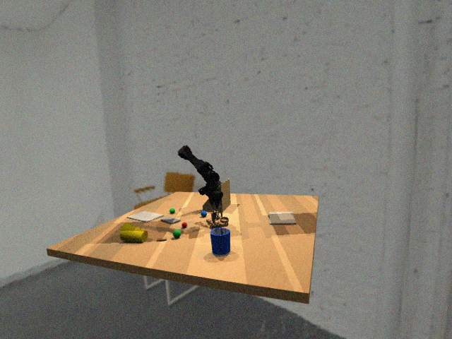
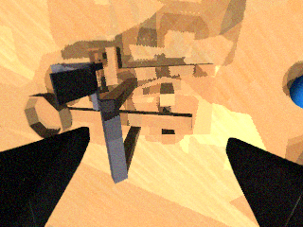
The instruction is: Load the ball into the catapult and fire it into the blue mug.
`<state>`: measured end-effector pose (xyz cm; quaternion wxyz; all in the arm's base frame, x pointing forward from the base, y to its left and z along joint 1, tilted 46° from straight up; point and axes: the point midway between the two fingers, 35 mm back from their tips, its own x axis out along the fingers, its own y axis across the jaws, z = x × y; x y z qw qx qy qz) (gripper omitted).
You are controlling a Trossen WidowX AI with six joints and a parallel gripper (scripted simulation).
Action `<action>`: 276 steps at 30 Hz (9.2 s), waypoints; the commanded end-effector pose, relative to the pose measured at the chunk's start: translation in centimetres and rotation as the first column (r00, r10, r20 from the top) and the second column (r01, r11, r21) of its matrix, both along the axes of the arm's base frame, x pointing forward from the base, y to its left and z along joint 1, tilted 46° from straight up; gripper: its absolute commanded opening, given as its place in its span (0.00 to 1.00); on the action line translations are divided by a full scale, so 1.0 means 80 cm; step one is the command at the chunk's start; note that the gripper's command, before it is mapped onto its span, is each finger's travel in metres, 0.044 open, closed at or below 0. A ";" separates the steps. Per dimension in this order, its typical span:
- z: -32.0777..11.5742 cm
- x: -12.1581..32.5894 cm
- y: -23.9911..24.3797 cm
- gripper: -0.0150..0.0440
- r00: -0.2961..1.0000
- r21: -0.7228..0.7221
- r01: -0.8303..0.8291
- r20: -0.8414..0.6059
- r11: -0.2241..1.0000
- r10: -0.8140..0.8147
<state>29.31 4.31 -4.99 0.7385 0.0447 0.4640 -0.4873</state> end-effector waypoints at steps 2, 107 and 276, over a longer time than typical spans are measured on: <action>-0.002 0.001 -0.001 1.00 0.982 0.030 0.136 0.132 0.990 -0.139; -0.013 -0.012 -0.025 0.25 0.123 0.489 0.692 0.645 0.531 -0.755; -0.085 0.077 -0.033 0.51 0.843 0.078 0.405 0.354 0.911 -0.405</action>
